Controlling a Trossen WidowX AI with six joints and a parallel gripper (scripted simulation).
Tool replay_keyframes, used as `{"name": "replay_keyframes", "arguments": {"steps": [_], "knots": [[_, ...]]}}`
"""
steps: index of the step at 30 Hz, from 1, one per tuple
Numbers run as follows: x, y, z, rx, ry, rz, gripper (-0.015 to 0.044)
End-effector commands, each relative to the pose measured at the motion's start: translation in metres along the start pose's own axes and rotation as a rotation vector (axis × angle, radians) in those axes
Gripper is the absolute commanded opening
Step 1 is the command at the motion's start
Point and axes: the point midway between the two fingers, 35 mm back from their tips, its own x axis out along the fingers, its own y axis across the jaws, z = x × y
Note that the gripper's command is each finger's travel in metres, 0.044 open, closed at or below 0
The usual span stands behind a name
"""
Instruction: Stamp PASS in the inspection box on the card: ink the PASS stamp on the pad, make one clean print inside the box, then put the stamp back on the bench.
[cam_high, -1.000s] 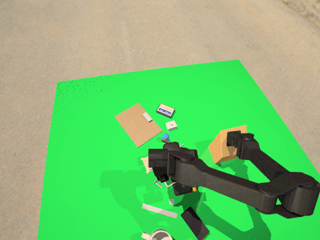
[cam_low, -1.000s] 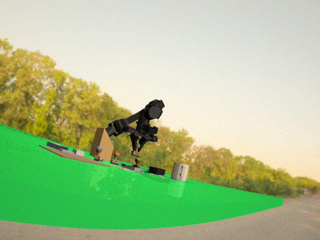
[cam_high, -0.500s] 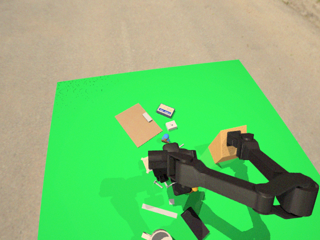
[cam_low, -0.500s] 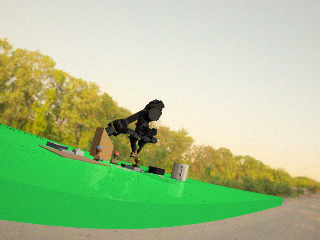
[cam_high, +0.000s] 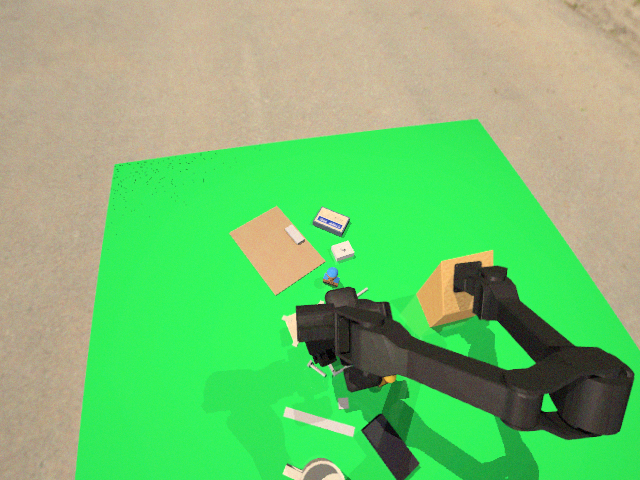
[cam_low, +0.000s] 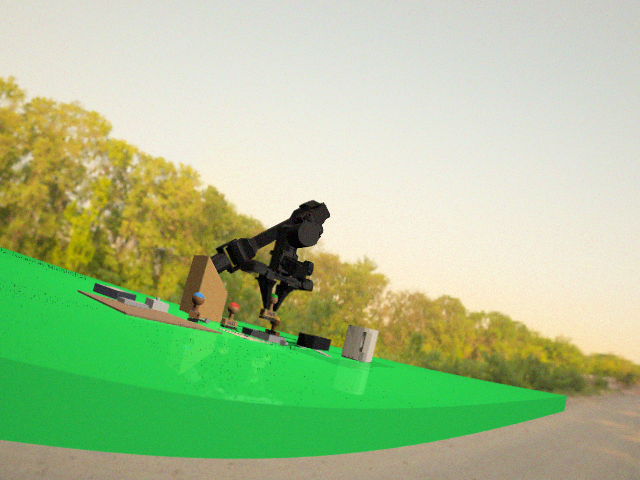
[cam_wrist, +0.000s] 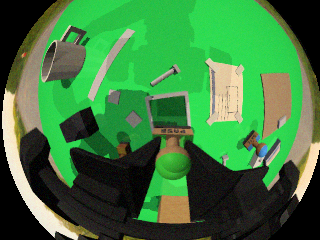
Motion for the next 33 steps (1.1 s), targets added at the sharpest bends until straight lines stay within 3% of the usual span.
{"name": "replay_keyframes", "arguments": {"steps": [1, 33], "knots": [[0.004, 0.001, -0.001, 0.000, 0.005, 0.003, 0.0000], [0.025, 0.002, -0.003, -0.001, 0.005, 0.006, 0.0000]]}}
